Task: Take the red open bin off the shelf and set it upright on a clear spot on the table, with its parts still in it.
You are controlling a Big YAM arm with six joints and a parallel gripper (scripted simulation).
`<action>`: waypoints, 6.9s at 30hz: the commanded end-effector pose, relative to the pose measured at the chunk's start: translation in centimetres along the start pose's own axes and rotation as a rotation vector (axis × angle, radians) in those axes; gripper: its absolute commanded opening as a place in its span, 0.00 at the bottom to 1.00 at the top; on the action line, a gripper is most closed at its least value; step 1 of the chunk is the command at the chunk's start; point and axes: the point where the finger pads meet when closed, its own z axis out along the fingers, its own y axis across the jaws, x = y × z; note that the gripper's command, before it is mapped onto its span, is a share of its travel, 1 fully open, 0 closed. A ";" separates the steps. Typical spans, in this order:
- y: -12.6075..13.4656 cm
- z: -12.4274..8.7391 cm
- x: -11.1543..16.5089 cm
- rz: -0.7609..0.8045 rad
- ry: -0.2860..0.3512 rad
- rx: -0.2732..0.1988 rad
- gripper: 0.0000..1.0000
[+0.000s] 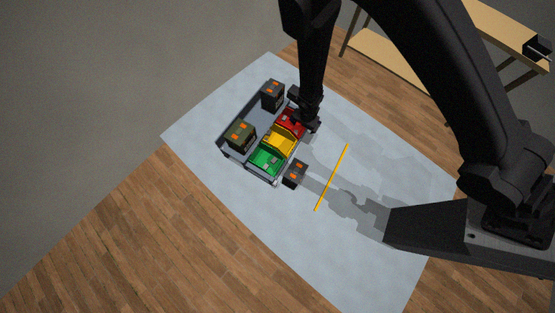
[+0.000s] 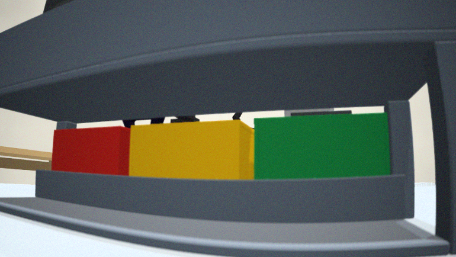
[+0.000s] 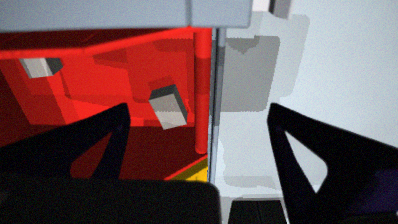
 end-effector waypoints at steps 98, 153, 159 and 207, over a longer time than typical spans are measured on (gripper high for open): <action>-0.4 3.5 0.4 0.005 0.005 0.005 0.90; -0.6 3.5 0.4 0.005 0.006 0.008 0.00; -0.6 3.5 0.4 0.005 0.006 0.008 0.00; 0.3 1.6 0.1 0.001 -0.004 -0.005 0.00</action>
